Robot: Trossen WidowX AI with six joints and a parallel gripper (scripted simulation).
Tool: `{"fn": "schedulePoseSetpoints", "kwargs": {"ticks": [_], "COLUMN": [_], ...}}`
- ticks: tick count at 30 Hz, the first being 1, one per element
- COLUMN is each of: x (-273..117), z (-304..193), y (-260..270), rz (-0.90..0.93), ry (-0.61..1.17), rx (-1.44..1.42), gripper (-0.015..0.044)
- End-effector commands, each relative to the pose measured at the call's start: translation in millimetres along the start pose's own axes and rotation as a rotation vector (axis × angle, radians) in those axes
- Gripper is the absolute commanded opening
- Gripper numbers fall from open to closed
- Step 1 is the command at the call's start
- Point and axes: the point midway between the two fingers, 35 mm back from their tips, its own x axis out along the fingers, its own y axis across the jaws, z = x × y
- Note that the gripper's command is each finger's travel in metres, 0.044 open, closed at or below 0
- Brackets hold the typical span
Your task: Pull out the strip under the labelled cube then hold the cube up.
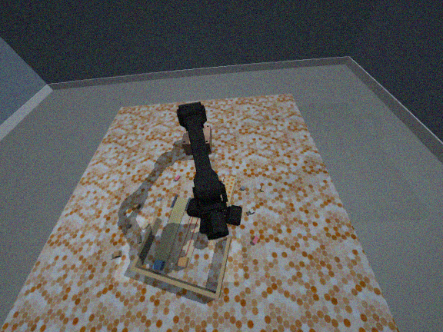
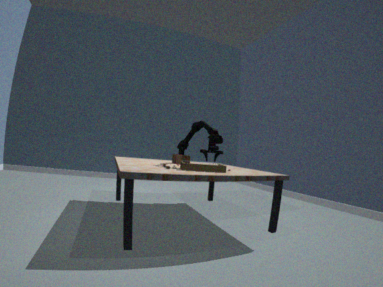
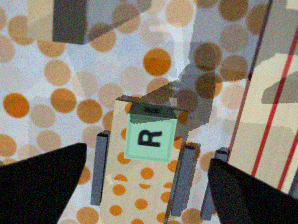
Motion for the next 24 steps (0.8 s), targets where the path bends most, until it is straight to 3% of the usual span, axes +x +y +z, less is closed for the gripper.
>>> {"fn": "schedulePoseSetpoints", "kwargs": {"ticks": [1,24], "x": [5.4,43.0], "z": [1.5,1.1], "y": [0.2,-0.3], "rz": [-0.001,-0.001], "ry": [-0.003,-0.003], "rx": [-0.006,-0.006], "gripper": [0.0250,0.0250]}}
